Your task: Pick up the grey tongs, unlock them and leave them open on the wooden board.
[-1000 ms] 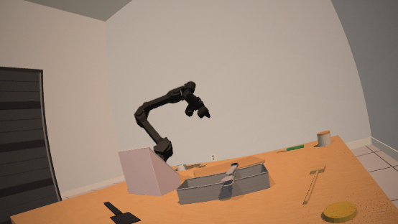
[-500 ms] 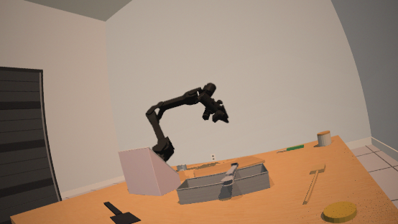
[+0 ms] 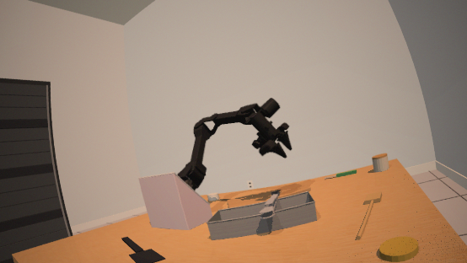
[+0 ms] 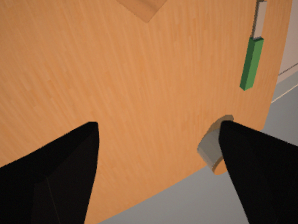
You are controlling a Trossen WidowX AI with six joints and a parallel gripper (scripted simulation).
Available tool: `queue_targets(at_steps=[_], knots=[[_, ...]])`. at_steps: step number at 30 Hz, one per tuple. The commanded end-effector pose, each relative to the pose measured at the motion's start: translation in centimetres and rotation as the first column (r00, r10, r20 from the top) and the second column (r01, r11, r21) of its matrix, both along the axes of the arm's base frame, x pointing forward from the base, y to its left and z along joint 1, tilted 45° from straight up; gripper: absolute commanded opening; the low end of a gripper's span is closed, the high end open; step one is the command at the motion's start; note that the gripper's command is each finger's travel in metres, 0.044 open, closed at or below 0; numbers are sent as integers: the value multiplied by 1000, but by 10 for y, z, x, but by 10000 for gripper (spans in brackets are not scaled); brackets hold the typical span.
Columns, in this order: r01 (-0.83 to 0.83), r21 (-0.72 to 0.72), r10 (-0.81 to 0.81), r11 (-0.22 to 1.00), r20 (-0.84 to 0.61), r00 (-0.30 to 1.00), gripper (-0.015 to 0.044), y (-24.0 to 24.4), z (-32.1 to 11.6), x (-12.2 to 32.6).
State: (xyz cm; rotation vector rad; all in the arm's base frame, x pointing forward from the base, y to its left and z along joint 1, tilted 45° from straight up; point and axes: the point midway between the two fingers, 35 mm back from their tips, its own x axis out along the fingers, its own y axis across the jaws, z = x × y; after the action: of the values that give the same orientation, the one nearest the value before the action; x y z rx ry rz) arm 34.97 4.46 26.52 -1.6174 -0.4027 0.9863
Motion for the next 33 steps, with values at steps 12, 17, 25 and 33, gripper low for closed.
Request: queue_targets(at_steps=[12,17,25,33], knots=[[262,180,-164,948,-429,888,260,-120,-202,1],[351,266,-173,898,-520,837,260,-142,-259,-26],[363,276,-175,890,-528,831,260,-147,-266,-20],[363,276,-175,890,-528,831,260,-147,-266,-18]])
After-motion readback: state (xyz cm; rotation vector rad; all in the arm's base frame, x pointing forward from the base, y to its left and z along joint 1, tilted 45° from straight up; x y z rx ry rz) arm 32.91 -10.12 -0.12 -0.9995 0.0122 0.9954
